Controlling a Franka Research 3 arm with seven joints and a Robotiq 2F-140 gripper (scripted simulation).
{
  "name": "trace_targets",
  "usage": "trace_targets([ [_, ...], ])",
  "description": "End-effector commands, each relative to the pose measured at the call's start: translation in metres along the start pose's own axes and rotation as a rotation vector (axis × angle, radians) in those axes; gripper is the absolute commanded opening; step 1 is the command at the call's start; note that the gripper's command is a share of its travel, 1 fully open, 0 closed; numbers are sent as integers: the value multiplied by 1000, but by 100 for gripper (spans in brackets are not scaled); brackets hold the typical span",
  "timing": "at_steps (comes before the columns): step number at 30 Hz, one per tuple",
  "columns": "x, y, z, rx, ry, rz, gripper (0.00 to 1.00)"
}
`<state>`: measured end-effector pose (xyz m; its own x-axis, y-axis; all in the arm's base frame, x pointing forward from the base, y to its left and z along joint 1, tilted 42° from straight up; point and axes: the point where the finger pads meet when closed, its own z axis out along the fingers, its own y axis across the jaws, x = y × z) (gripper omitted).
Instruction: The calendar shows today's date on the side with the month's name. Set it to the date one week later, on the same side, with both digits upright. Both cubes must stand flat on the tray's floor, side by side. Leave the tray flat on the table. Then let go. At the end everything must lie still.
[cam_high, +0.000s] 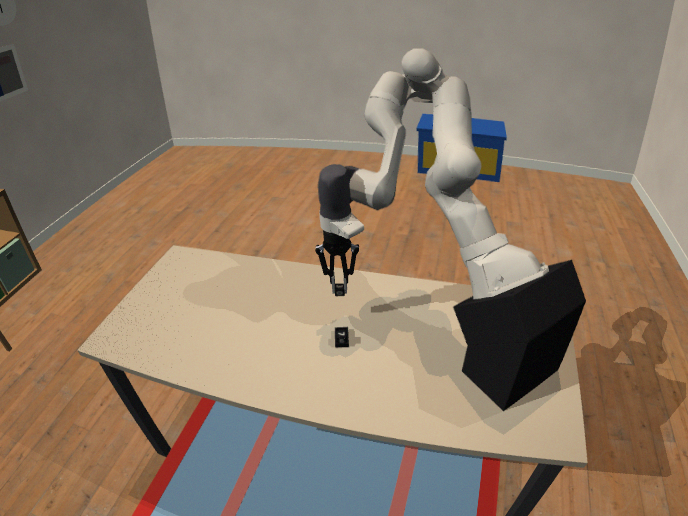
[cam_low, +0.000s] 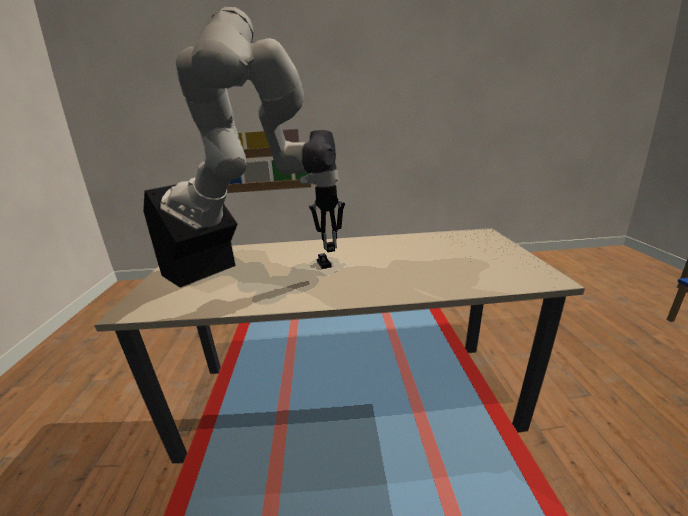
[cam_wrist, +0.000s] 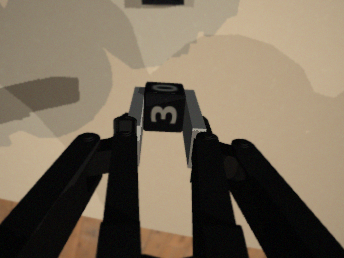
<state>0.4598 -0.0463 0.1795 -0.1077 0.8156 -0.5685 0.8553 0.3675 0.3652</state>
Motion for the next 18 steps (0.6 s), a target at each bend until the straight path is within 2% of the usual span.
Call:
trace_targets([
  [1,-1,0,0,6,3,-59,16],
  [11,-1,0,3,4,2,-59,16],
  [18,-1,0,24,4,1,-58,16],
])
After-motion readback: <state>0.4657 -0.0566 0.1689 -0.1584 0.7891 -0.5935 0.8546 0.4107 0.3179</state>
